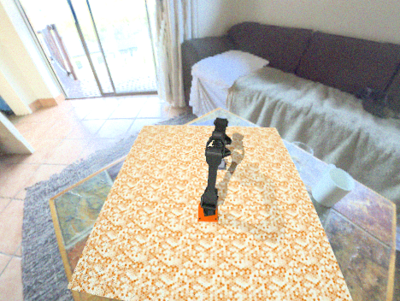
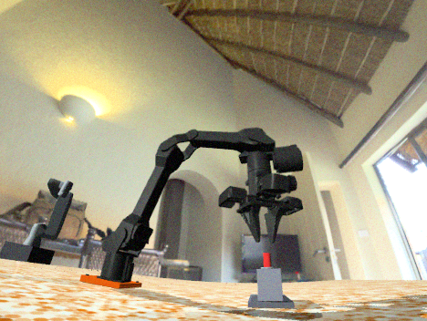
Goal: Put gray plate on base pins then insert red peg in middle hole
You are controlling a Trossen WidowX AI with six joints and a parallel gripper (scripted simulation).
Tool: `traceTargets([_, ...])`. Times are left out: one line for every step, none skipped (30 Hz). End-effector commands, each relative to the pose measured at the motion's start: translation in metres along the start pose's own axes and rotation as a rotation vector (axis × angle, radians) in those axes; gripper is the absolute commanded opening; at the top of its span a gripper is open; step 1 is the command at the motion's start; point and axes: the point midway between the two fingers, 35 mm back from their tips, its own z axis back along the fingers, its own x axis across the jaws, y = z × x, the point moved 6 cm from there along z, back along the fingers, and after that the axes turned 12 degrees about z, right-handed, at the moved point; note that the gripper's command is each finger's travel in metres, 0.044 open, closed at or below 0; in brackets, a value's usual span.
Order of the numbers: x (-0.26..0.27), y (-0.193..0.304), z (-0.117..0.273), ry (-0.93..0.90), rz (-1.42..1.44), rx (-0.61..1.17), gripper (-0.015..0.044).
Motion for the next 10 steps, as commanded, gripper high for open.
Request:
traceTargets([0.0002, -0.0005, 0.0017, 0.001, 0.002, 0.005, 0.0150])
traceTargets([0.0002, -0.0005, 0.0025, 0.001, 0.002, 0.005, 0.0150])
traceTargets([0.0001, -0.0005, 0.0034, 0.001, 0.002, 0.005, 0.0150])
traceTargets([0.0001, -0.0005, 0.0042, 0.001, 0.002, 0.005, 0.0150])
traceTargets([0.0000, -0.0005, 0.0050, 0.001, 0.002, 0.005, 0.0150])
traceTargets([0.0000, -0.0005, 0.0058, 0.001, 0.002, 0.005, 0.0150])
traceTargets([-0.0001, -0.0006, 0.0066, 0.001, 0.002, 0.005, 0.0150])
traceTargets([-0.0001, -0.0006, 0.0074, 0.001, 0.002, 0.005, 0.0150])
traceTargets([-0.0002, -0.0006, 0.0082, 0.001, 0.002, 0.005, 0.0150])
traceTargets([-0.0002, -0.0006, 0.0090, 0.001, 0.002, 0.005, 0.0150])
